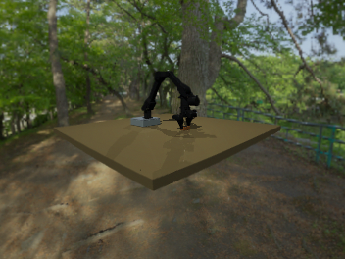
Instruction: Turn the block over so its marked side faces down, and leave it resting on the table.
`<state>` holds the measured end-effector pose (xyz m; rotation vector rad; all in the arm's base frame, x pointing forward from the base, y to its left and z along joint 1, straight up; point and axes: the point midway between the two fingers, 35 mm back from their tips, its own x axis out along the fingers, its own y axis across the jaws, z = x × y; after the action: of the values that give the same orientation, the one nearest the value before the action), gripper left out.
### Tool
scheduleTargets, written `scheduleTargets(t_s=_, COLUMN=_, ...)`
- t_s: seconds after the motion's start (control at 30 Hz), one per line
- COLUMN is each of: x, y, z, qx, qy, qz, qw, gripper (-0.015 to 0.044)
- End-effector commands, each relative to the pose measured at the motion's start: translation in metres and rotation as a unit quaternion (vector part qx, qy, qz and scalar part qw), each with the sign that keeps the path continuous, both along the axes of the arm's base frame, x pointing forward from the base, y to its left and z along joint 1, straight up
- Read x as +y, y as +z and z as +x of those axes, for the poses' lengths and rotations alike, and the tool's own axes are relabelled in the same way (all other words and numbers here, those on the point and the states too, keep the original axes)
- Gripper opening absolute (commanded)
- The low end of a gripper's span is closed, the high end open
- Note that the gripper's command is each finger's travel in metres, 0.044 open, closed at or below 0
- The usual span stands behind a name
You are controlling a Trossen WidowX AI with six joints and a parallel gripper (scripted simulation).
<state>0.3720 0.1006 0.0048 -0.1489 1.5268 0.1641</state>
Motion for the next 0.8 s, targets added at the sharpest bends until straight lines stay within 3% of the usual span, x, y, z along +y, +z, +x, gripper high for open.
scheduleTargets(t_s=0.0, x=0.0, y=-0.001, z=0.0, qx=0.0, qy=0.001, qz=-0.002, qw=1.0, gripper=0.0202)
scheduleTargets(t_s=0.2, x=0.0, y=-0.001, z=0.0, qx=0.0, qy=0.001, qz=-0.002, qw=1.0, gripper=0.0162)
scheduleTargets(t_s=0.4, x=-0.001, y=0.028, z=-0.001, qx=0.0, qy=0.001, qz=-0.002, qw=1.0, gripper=0.0005)
scheduleTargets(t_s=0.77, x=0.0, y=0.024, z=0.002, qx=-0.048, qy=0.002, qz=0.008, qw=0.999, gripper=0.0)
